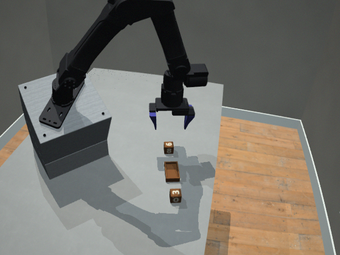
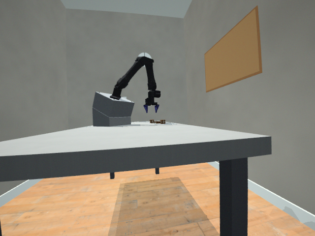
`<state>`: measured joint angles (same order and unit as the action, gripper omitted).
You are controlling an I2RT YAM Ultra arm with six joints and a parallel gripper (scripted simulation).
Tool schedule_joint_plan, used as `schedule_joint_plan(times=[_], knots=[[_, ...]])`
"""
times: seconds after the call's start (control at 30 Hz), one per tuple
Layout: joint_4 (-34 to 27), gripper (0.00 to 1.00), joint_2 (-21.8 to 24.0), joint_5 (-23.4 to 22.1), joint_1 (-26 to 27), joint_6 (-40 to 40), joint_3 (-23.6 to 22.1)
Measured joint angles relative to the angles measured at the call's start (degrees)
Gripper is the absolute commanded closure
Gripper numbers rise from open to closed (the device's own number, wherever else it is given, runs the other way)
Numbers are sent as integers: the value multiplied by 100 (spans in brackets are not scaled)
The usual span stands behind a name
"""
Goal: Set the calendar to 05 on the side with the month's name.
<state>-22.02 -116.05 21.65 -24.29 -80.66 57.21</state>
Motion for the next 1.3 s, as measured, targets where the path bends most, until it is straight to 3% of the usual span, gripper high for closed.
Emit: schedule_joint_plan(times=[0.53, 1.3], knots=[[-13, 0, 7, -2, 103, 317, -2], [-116, 0, 197, -214, 1150, 4019, 170]])
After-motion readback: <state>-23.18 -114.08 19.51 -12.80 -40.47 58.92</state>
